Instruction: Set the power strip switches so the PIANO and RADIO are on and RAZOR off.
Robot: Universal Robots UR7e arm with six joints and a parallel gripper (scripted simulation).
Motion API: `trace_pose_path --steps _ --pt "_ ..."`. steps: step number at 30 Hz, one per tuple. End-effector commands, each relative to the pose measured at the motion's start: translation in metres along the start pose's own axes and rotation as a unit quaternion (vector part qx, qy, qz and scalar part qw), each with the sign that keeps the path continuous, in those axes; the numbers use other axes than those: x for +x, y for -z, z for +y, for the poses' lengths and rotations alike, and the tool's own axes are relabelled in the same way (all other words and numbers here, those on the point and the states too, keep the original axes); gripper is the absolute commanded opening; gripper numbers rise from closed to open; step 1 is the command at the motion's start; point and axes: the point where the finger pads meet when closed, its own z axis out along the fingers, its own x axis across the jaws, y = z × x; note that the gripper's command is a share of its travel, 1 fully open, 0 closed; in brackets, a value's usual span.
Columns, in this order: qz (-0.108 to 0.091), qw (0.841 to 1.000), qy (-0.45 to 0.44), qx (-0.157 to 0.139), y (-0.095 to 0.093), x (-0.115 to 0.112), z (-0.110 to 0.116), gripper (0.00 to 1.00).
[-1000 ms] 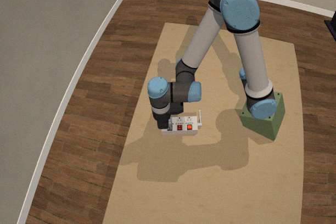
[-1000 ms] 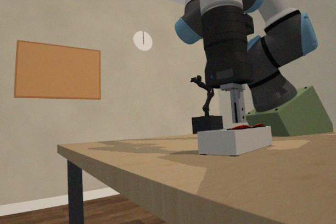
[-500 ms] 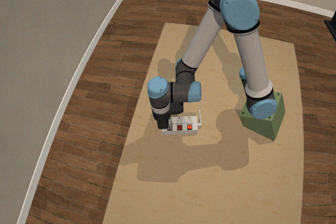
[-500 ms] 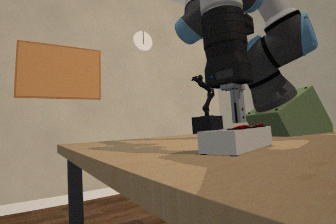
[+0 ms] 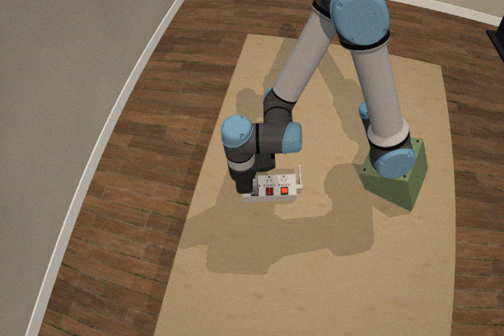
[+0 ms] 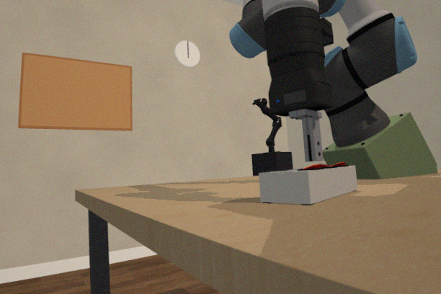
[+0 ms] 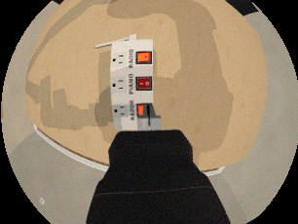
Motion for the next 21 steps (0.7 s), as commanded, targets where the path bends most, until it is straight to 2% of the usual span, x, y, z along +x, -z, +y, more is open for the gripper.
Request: trace_pose_path --steps 1,21 --pt "0.000 1.000 0.000 -0.001 0.0000 0.0000 0.0004 0.00" --pt "0.000 1.000 0.000 -0.001 -0.0066 0.0000 0.0004 0.00"
